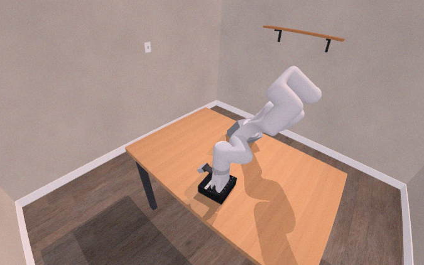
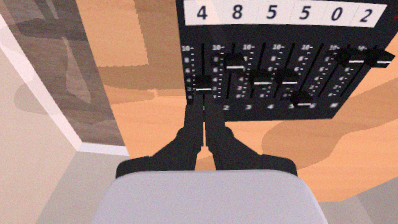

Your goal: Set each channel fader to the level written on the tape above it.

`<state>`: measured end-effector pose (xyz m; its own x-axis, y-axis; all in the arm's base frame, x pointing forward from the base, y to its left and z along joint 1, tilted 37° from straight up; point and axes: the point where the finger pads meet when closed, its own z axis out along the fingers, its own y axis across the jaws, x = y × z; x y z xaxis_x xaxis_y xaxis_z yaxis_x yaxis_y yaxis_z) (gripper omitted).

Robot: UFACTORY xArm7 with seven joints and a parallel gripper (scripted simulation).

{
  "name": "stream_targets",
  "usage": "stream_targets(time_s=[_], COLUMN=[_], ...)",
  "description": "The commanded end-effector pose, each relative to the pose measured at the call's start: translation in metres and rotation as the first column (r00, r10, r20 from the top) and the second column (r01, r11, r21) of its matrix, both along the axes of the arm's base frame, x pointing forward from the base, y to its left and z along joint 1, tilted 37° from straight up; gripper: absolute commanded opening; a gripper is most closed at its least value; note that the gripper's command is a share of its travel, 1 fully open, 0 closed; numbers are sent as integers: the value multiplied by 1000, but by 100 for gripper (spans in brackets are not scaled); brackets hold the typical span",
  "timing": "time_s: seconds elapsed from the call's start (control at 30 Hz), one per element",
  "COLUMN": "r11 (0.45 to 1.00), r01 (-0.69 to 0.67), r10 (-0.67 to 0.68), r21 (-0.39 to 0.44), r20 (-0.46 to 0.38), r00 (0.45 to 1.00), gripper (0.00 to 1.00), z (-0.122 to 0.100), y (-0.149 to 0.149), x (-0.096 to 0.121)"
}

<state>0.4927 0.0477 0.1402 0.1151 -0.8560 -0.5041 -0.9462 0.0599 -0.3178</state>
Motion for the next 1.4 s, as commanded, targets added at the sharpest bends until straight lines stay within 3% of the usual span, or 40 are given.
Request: stream_targets(time_s=[0.0, 0.57, 1.1, 1.37], r11=[1000, 1000, 1000, 1000], r01=[3, 3, 3, 3], r10=[-3, -3, -3, -3], r21=[-1, -1, -1, -1], r20=[3, 3, 3, 3], r00=[1000, 1000, 1000, 1000], gripper=[0, 0, 0, 0], z=[2, 5, 33, 36], y=[0, 3, -15, -17], x=[1, 0, -11, -12])
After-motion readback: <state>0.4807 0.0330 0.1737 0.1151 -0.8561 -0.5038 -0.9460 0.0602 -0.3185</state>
